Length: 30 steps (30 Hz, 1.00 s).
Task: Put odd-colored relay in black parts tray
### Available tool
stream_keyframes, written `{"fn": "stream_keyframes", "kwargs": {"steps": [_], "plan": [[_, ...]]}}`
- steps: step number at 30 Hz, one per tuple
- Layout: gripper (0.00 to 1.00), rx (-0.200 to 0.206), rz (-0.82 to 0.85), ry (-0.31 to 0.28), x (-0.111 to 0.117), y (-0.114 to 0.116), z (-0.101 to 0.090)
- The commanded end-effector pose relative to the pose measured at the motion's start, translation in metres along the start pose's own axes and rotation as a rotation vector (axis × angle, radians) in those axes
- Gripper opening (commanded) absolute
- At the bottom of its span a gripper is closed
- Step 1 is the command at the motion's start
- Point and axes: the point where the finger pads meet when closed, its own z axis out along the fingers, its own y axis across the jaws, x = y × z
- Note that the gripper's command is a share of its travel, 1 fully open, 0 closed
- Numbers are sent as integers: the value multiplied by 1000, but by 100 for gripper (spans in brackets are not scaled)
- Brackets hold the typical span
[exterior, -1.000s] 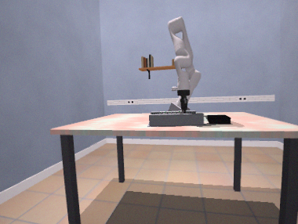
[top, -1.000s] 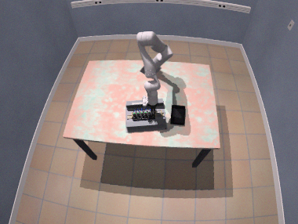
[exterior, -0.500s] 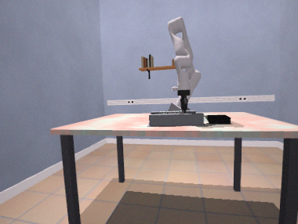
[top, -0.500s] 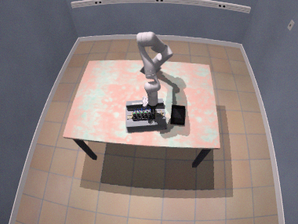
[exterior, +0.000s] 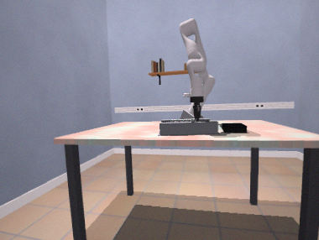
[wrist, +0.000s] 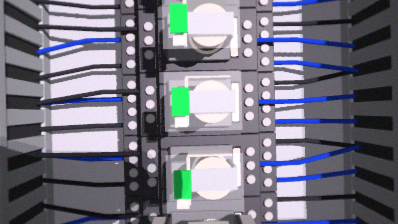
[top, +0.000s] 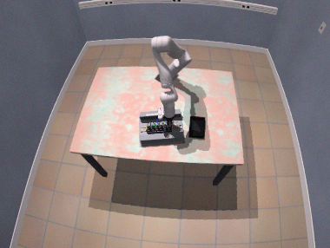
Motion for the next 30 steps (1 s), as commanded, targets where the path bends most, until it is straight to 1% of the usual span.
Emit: {"fn": "stream_keyframes", "kwargs": {"steps": [1,7,13,24,30], "plan": [[0,0,0,1,0,0,0],[0,-8,0,1,0,-1,0],[0,-24,0,1,0,-1,-1],[0,-34,0,1,0,-1,-1],[0,-50,0,1,0,-2,-1]]}}
